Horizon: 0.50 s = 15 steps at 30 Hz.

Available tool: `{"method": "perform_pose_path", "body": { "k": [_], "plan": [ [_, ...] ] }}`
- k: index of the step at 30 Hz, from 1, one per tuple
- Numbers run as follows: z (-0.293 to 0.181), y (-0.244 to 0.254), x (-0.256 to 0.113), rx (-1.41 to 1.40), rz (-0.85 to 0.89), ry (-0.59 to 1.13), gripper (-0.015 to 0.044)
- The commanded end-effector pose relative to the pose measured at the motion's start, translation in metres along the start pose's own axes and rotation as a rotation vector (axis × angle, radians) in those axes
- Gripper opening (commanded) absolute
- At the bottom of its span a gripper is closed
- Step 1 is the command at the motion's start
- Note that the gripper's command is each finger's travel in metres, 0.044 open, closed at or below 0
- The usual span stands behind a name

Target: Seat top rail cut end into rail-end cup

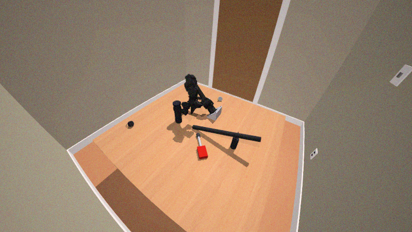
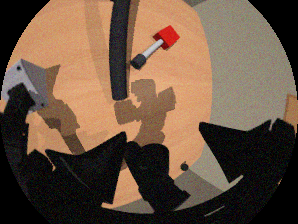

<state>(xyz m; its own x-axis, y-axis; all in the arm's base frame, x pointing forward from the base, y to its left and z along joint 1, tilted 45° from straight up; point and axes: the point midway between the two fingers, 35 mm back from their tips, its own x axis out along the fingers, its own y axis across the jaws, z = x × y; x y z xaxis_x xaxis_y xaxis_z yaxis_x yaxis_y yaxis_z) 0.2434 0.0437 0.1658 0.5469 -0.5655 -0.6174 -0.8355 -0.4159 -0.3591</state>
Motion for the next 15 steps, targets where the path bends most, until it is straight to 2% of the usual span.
{"method": "perform_pose_path", "body": {
  "k": [1,5,15],
  "plan": [
    [0.006,-0.004,-0.007,0.001,-0.006,0.006,0.0440],
    [0.011,-0.007,-0.009,0.096,-0.002,-0.010,0.0440],
    [0.064,-0.029,-0.048,0.773,0.020,-0.049,0.0440]
  ]
}}
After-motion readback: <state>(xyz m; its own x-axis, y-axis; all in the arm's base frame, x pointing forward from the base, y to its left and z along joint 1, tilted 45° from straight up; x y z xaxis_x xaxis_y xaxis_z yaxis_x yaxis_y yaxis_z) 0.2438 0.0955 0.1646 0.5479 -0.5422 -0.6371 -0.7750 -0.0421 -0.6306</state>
